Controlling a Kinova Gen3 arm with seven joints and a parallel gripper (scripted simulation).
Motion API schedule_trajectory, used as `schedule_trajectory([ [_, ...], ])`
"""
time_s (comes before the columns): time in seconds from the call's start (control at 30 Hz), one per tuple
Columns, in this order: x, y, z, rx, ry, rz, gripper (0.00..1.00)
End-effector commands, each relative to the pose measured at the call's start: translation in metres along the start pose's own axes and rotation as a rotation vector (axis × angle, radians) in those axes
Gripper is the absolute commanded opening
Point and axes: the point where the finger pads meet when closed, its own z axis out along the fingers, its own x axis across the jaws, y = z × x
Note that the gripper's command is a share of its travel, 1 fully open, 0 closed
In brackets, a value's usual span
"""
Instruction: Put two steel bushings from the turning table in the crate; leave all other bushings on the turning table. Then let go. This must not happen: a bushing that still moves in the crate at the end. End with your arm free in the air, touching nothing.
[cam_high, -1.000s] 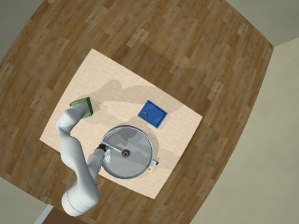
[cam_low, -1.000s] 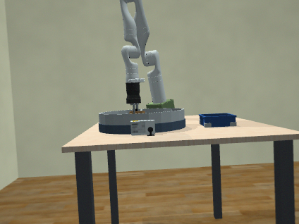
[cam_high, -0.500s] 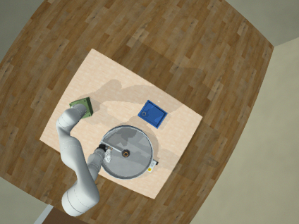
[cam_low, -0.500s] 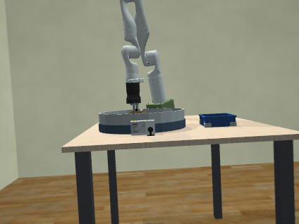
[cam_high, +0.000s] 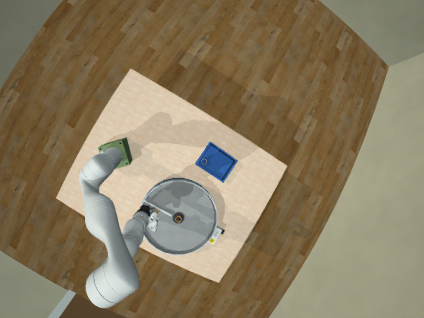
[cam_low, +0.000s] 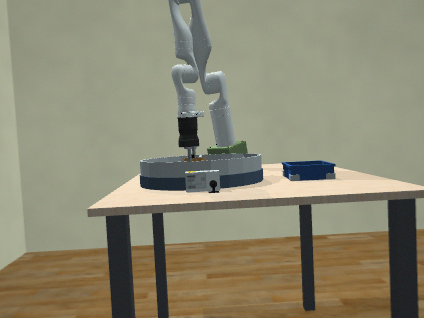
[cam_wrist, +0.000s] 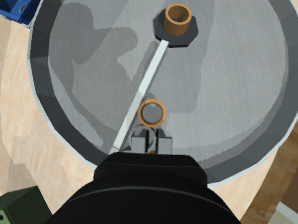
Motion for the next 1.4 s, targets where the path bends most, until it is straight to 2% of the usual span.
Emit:
schedule_trajectory([
  [0.0,0.001,0.000,0.000,0.001,0.001,0.001,0.00],
  [0.2,0.000,0.000,-0.008,0.001,0.001,0.001,0.00],
  [0.6,0.000,0.000,-0.008,0.001,0.001,0.001,0.00],
  [0.77,0.000,0.000,-0.015,0.001,0.000,0.000,0.00],
  [1.17,0.000,0.000,-0.015,0.001,0.000,0.000,0.00],
  [1.37,0.000,0.000,-0.023,0.000,0.000,-0.002,0.00],
])
